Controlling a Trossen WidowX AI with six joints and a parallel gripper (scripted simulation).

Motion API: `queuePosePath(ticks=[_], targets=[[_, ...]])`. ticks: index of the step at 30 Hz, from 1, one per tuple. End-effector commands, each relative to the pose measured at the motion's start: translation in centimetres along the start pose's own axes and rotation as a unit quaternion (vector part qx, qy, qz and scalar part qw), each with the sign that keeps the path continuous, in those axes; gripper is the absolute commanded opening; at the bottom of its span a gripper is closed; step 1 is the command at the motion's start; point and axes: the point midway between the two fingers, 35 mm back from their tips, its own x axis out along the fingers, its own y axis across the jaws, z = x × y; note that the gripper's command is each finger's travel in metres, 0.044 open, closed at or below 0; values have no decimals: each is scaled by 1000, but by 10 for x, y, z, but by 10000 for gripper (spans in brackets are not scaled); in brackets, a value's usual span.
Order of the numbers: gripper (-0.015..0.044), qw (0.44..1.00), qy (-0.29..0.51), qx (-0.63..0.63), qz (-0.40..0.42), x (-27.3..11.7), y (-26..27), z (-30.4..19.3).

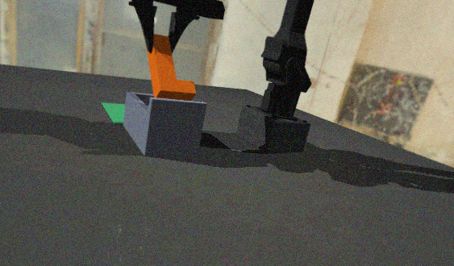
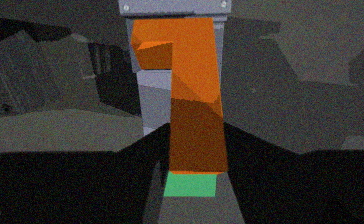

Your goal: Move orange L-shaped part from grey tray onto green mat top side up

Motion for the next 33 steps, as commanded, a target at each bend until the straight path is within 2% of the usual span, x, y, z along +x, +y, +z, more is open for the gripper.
queuePosePath(ticks=[1, 12, 33], targets=[[0, 1000, -1, -1, -4, -9, 0, 0], [0, 1000, -1, -1, -4, -8, 0, -9], [0, 1000, 2, -1, -3, -6, 8, -96]])
